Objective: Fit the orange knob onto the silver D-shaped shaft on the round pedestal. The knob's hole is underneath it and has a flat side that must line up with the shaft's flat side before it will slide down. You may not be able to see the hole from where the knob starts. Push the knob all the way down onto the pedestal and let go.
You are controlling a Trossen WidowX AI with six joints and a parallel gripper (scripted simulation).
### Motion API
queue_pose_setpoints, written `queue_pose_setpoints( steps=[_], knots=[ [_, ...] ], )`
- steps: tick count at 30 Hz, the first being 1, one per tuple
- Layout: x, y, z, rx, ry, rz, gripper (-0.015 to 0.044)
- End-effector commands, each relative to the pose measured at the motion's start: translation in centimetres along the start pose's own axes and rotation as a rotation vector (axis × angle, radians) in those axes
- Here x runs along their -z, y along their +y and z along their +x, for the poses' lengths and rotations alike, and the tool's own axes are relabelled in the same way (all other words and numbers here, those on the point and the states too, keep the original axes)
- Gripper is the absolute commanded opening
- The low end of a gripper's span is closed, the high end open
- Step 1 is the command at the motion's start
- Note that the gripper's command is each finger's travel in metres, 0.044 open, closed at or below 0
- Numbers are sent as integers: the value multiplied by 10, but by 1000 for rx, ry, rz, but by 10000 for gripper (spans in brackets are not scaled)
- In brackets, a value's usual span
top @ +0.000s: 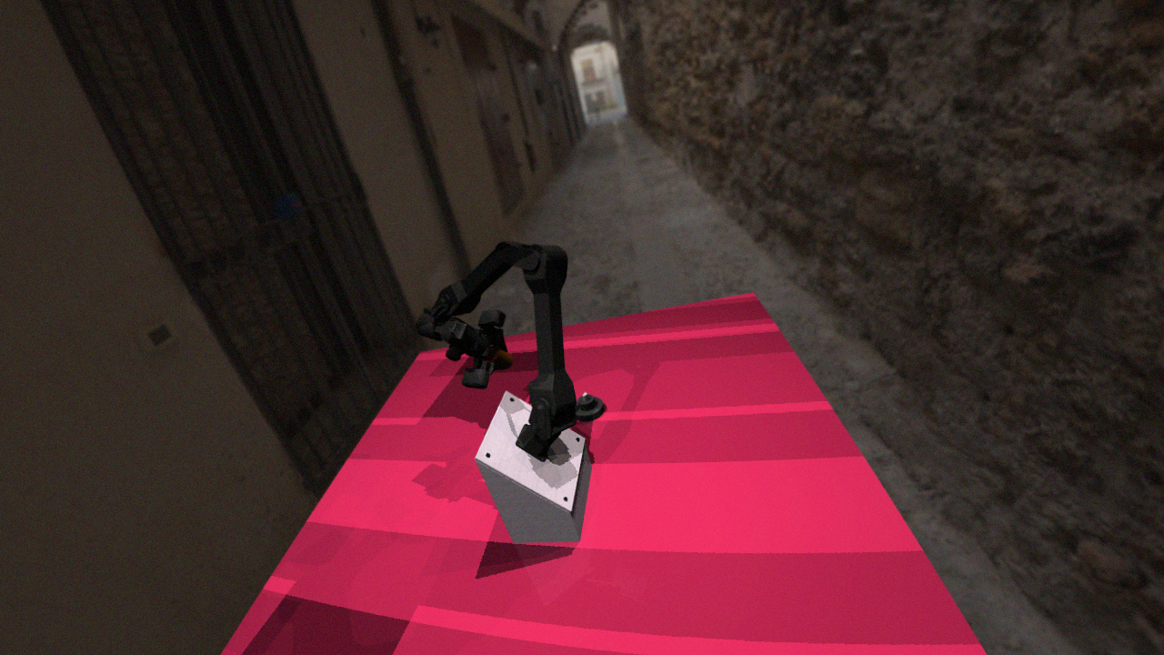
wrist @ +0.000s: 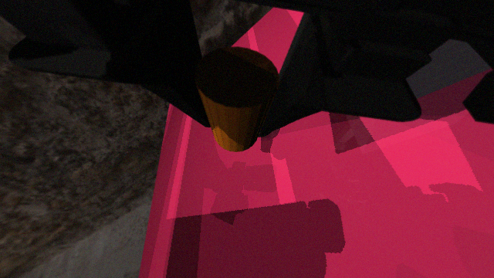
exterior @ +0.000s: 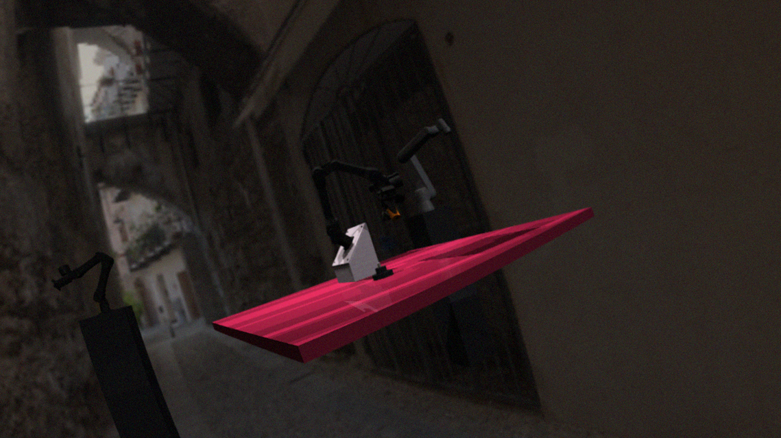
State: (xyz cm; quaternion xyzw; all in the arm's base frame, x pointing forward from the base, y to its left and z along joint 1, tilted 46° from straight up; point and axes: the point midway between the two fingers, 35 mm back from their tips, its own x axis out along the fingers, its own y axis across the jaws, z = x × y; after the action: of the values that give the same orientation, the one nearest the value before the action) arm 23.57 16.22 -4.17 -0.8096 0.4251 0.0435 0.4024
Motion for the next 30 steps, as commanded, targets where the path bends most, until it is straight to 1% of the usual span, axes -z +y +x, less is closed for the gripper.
queue_pose_setpoints(
  steps=[1,10,16,26,27,30],
  knots=[
    [1,-3,-7,82,1,-2,0],
    [4,-10,-27,295,-2,-2,0],
    [4,-10,-27,305,-2,-2,0],
    [4,-7,-26,404,-2,-1,0],
    [4,-7,-25,365,0,-1,0],
    [4,-7,-25,365,0,-1,0]
  ],
)
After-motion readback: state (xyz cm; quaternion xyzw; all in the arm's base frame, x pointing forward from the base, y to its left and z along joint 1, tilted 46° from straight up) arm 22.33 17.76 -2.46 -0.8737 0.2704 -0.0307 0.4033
